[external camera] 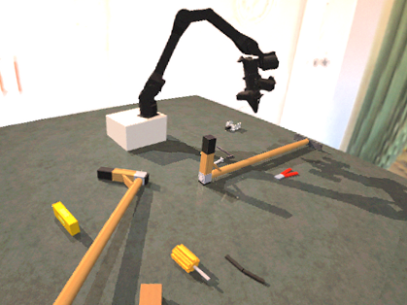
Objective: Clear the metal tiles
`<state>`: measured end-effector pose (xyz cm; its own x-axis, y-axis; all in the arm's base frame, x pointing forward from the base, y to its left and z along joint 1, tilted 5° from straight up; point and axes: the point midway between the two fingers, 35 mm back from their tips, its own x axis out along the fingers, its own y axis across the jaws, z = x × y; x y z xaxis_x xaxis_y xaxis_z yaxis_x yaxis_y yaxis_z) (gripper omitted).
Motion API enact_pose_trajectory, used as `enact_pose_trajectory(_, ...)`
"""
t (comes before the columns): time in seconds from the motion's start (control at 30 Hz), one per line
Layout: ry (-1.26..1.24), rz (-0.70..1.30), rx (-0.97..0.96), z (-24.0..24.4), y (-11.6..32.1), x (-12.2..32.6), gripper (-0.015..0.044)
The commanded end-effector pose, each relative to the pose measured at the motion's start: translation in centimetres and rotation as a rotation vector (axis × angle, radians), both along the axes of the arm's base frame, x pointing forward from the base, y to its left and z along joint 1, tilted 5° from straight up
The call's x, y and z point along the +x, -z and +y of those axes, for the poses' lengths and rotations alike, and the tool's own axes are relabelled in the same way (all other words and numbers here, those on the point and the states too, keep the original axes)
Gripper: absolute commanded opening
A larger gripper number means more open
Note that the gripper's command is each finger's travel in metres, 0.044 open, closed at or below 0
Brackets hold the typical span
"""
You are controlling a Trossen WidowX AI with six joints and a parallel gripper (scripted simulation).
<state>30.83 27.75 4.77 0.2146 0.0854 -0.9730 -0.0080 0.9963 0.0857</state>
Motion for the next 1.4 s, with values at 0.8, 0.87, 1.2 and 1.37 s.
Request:
enact_pose_trajectory(0.8,0.687,0.136,0.02,-11.8,-2.8,5.5,0.0)
enact_pose_trajectory(0.87,0.736,0.145,0.021,-12.7,-3.0,5.7,0.0)
enact_pose_trajectory(1.2,0.979,0.189,0.024,-17.1,-4.0,6.3,0.0)
enact_pose_trajectory(1.37,1.102,0.211,0.026,-19.3,-4.6,6.4,0.0)
